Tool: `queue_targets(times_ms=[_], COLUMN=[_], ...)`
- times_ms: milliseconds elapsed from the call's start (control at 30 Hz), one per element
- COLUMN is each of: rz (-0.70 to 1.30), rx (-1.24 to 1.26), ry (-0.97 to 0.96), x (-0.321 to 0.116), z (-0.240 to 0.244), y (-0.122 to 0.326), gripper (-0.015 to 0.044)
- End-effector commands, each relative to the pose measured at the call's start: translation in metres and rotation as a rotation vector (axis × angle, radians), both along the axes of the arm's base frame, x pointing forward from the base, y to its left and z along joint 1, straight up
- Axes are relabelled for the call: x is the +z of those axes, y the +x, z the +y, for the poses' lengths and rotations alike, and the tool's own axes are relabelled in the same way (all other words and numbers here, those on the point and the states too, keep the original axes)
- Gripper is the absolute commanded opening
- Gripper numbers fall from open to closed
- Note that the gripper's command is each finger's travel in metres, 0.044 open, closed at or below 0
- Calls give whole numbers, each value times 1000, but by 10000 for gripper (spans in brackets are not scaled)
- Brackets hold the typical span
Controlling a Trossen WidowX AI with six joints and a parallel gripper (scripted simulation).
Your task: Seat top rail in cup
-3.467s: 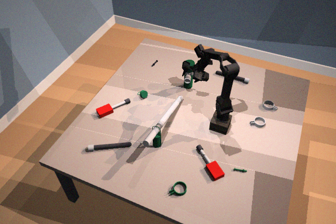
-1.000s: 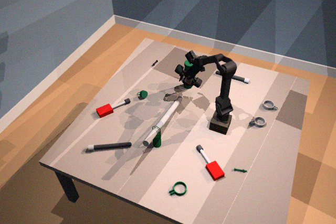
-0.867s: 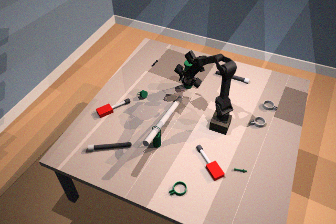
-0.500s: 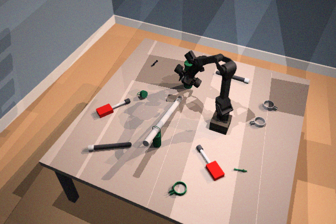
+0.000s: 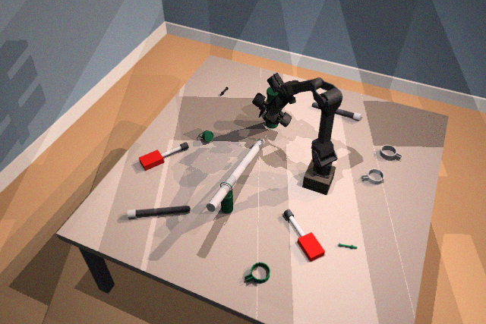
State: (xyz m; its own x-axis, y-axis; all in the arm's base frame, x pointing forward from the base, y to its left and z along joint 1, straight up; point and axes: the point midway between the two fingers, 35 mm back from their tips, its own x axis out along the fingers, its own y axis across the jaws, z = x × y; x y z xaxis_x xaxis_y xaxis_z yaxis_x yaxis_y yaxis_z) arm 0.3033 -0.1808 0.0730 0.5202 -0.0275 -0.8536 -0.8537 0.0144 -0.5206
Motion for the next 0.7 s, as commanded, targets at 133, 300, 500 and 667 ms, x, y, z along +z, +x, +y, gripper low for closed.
queue_targets(times_ms=[133,300,500,667], rz=[0,1,2,1], rx=[0,-2,-13,-23], ry=[0,0,2,3], x=[0,4,23,39], z=[0,4,23,40], y=[0,1,2,2], gripper=[184,315,440,440])
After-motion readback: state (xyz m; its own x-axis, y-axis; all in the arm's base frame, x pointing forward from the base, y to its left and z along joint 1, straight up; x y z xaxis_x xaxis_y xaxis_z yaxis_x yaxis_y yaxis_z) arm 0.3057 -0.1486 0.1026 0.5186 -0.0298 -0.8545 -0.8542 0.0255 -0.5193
